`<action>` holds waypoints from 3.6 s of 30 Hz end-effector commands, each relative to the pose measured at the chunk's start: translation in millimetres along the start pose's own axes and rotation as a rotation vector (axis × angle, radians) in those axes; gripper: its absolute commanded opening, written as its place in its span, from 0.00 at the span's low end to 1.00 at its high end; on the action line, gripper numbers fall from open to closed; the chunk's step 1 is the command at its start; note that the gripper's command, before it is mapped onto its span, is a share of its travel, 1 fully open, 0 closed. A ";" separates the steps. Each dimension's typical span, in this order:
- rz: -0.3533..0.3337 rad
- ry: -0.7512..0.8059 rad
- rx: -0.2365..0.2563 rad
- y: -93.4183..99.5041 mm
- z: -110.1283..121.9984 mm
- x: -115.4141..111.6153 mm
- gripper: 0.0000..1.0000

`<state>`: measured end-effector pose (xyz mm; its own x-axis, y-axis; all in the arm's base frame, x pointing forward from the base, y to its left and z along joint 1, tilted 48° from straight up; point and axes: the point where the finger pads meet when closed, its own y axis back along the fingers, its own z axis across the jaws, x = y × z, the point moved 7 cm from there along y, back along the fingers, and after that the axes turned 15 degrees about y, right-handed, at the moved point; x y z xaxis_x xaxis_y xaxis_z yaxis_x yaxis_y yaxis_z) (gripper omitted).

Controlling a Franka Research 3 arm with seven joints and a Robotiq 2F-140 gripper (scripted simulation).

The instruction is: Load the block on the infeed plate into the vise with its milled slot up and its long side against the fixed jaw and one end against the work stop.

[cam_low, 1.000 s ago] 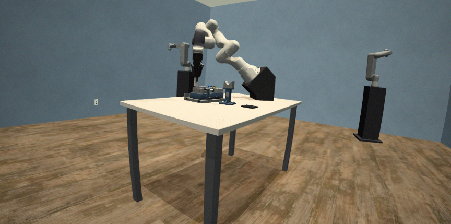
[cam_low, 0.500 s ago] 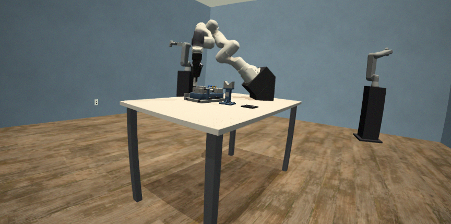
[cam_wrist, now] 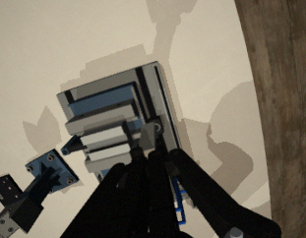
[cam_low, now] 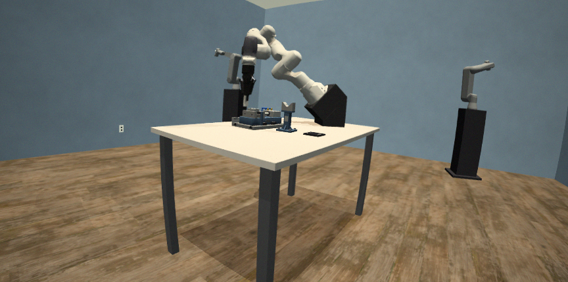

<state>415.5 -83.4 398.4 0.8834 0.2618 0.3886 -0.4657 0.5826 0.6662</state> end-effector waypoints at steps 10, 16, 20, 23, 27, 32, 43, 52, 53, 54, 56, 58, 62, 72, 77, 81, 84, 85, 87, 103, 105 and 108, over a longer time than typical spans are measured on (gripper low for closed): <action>-0.007 0.010 0.000 30.1 0.0 -1.1 0.00; -0.007 0.010 0.000 38.5 0.0 -1.0 0.00; -0.007 0.010 0.000 44.4 0.0 -1.0 0.00; -0.007 0.010 0.000 46.9 0.0 -1.0 0.00; -0.007 0.010 0.000 48.1 0.0 -1.0 0.00; -0.007 0.010 0.000 48.2 0.0 -1.0 0.00; -0.007 0.010 0.000 48.2 -4.0 -0.1 0.00; -0.007 0.010 -0.001 48.1 -18.8 2.5 0.00; -0.007 0.010 -0.001 48.1 -18.8 2.5 0.00; -0.007 0.010 -0.001 48.1 -18.8 2.5 0.00; -0.007 0.010 -0.001 48.1 -18.8 2.5 0.00; -0.007 0.010 -0.001 48.1 -18.8 2.5 0.00; -0.007 0.010 -0.001 48.1 -18.8 2.5 0.00; -0.007 0.010 -0.001 48.1 -18.8 2.5 0.00; -0.007 0.010 -0.001 48.1 -18.8 2.5 0.00; -0.007 0.010 -0.001 48.1 -18.8 2.5 0.00; -0.007 0.010 -0.001 48.1 -18.8 2.5 0.00; -0.007 0.010 -0.001 48.1 -18.8 2.5 0.00; -0.007 0.010 -0.001 48.1 -18.8 2.5 0.00; -0.007 0.010 0.000 41.5 -18.9 2.6 0.00; -0.007 0.010 0.000 39.3 -18.9 2.6 0.00; -0.007 0.010 0.000 35.4 -18.9 2.7 0.00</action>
<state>399.8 -45.4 413.6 0.8890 0.2676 0.3716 -0.4564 0.5852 0.6703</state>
